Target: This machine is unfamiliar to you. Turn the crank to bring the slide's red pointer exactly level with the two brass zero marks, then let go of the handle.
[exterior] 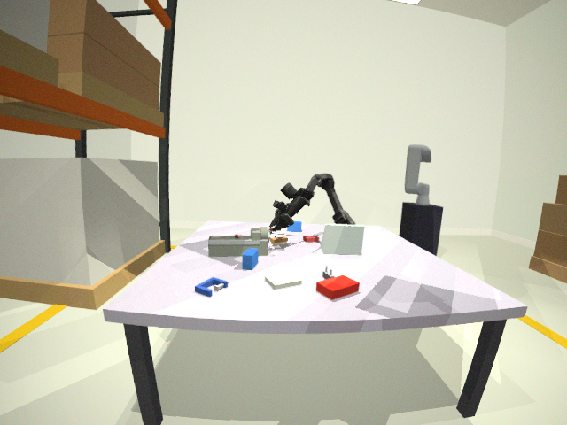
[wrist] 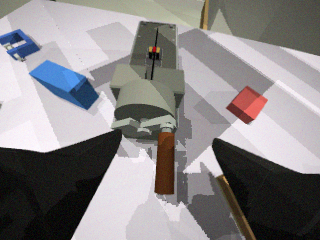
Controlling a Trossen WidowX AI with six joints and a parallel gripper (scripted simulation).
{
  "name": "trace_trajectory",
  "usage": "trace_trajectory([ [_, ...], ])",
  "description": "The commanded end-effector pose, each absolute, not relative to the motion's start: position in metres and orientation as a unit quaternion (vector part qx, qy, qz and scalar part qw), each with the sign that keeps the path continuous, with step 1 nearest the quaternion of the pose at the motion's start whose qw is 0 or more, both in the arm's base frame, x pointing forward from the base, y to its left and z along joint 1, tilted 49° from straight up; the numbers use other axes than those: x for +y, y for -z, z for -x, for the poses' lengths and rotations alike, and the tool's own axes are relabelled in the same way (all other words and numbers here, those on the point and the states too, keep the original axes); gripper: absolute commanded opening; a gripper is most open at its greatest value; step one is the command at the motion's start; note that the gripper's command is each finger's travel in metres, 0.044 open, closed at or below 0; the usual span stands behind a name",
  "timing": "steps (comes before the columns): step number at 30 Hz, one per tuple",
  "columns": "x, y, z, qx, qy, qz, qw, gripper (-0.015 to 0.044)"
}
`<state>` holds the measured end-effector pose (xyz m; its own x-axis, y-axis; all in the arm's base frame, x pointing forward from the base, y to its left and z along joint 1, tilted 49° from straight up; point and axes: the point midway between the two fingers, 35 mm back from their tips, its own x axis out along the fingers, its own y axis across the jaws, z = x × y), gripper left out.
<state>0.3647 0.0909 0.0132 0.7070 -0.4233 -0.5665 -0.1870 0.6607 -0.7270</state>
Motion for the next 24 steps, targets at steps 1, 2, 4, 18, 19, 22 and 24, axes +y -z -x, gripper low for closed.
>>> trace_trajectory([
  [1,0.085,-0.006,-0.363,0.382,0.068,0.409,0.826,0.0440],
  [2,0.084,-0.005,-0.362,0.382,0.068,0.409,0.826,0.0440],
  [4,0.081,-0.003,-0.362,0.381,0.069,0.409,0.826,0.0440],
  [18,0.072,0.004,-0.361,0.381,0.069,0.410,0.826,0.0309],
  [19,0.072,0.004,-0.361,0.381,0.069,0.410,0.826,0.0282],
  [22,0.072,0.004,-0.361,0.381,0.069,0.410,0.826,0.0204],
  [24,0.072,0.004,-0.361,0.381,0.069,0.410,0.826,0.0151],
])
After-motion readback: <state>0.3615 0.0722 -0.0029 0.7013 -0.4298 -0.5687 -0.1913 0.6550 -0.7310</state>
